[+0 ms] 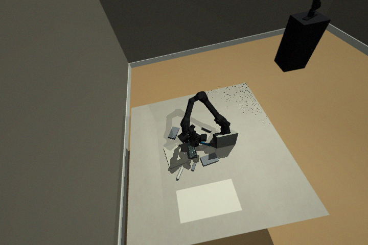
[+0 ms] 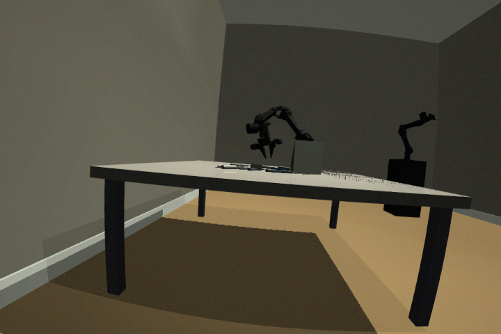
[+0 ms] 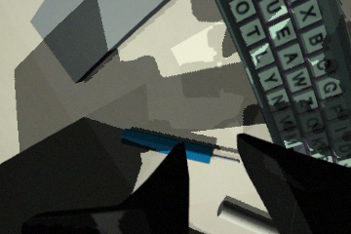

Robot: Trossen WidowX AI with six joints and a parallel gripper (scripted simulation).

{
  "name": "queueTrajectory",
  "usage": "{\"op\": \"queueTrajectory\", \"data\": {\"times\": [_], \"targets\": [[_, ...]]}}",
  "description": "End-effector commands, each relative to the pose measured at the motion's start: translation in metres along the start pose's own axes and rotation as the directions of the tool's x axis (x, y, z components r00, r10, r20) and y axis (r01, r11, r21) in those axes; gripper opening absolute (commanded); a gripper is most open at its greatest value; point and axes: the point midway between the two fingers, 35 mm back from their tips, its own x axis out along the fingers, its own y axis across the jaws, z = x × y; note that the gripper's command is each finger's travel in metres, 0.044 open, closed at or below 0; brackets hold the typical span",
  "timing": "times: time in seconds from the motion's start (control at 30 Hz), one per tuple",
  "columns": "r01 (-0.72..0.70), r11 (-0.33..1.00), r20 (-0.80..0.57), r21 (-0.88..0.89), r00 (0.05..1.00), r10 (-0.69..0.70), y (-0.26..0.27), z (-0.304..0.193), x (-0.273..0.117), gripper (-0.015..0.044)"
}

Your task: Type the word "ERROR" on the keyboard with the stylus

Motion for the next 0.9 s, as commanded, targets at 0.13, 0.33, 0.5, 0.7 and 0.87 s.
{"op": "queueTrajectory", "data": {"times": [0.13, 0.33, 0.5, 0.7, 0.87], "targets": [[-0.042, 0.605, 0.09, -0.795, 0.978, 0.186, 0.015, -0.035, 0.008, 0.015], [0.012, 0.39, 0.11, -0.921, 0.967, 0.229, 0.018, -0.043, 0.01, 0.015], [0.052, 0.258, 0.116, -0.965, 0.964, 0.241, 0.019, -0.045, 0.011, 0.015], [0.052, 0.258, 0.116, -0.965, 0.964, 0.241, 0.019, -0.045, 0.011, 0.015], [0.052, 0.258, 0.116, -0.965, 0.964, 0.241, 0.019, -0.045, 0.011, 0.015]]}}
